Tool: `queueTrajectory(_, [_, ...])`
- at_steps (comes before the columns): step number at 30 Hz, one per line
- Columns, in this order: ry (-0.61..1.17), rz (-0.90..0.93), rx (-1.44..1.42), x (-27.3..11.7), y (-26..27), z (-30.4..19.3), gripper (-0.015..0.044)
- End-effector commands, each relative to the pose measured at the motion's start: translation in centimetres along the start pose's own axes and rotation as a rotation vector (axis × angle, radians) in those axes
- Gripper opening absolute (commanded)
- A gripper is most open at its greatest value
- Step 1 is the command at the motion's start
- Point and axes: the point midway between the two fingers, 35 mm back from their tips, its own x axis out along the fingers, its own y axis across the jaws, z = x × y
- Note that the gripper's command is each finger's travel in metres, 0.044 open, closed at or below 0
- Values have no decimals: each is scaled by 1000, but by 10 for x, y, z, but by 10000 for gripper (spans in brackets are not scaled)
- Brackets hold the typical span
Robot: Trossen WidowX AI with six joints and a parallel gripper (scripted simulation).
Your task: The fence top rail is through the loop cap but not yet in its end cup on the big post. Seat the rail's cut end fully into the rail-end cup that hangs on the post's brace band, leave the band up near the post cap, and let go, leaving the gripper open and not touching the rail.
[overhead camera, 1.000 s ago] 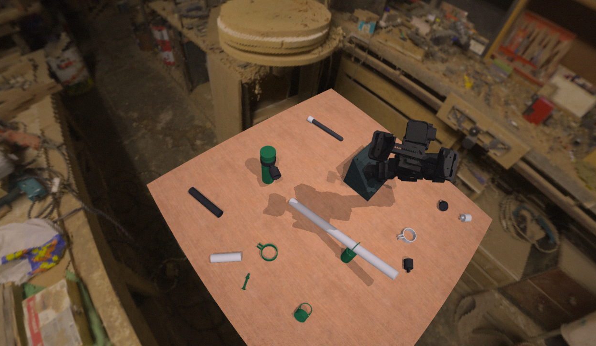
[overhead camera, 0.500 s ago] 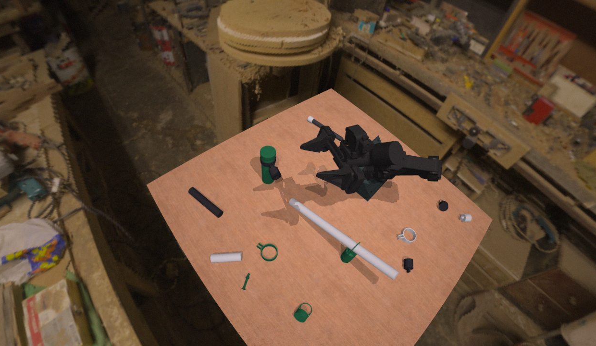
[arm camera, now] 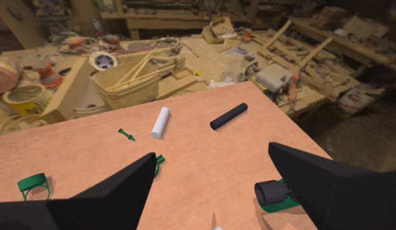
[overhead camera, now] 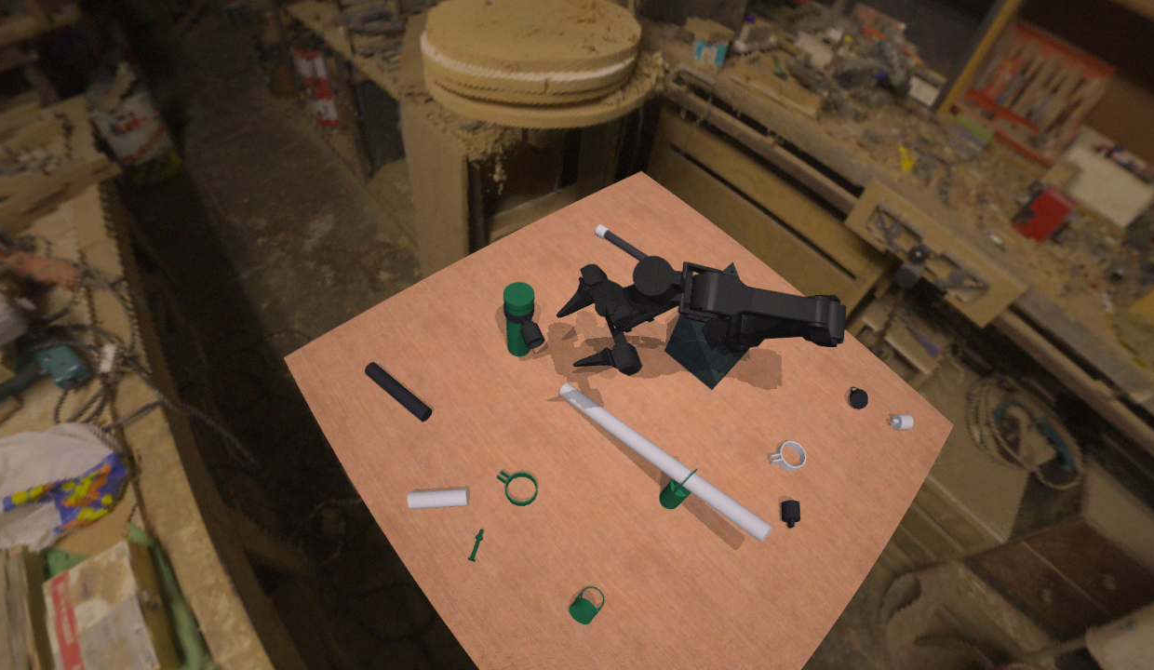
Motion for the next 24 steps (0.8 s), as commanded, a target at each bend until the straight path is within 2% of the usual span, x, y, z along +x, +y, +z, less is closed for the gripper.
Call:
queueTrajectory(1, [291, 139, -32, 6, -2, -79, 440])
queueTrajectory(5, [432, 263, -29, -3, 5, -120, 440])
queueTrajectory(17, [436, 273, -42, -2, 4, -122, 440])
queueTrajectory(20, [419, 294, -162, 5, -6, -119, 440])
queueTrajectory(24, [371, 347, -485, 24, -33, -115, 440])
